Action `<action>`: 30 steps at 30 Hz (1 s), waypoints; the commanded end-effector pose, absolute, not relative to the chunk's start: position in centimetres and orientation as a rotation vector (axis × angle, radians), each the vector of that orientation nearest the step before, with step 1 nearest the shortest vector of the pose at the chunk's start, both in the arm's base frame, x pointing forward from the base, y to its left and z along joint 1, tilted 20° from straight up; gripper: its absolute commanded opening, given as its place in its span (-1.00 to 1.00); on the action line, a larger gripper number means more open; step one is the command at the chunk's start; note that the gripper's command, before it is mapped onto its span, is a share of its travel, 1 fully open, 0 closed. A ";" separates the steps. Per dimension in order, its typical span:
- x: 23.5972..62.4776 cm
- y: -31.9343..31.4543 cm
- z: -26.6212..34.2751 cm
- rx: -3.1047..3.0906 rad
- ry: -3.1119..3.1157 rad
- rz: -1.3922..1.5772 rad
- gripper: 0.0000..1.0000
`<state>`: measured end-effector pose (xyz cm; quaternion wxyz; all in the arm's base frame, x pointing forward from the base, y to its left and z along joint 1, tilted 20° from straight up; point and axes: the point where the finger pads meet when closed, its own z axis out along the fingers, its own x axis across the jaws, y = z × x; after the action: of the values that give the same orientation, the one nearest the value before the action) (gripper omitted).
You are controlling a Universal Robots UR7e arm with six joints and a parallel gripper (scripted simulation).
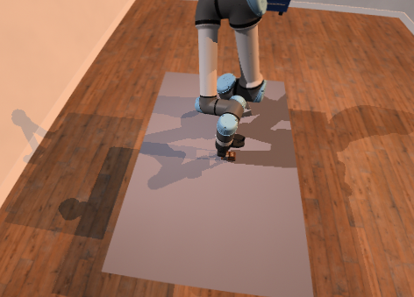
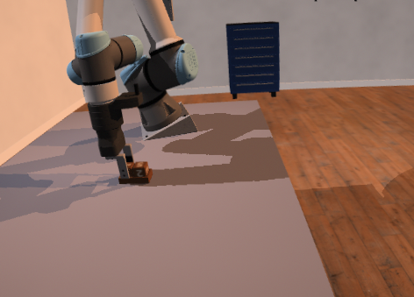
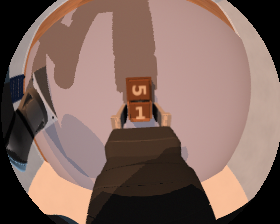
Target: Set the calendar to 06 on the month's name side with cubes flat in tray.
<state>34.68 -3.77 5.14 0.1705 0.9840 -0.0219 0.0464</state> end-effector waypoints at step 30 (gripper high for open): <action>34.0 -0.8 13.5 2.795 -0.062 0.133 0.80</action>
<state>34.02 -0.91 13.15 0.1708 0.9839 -0.0219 0.0476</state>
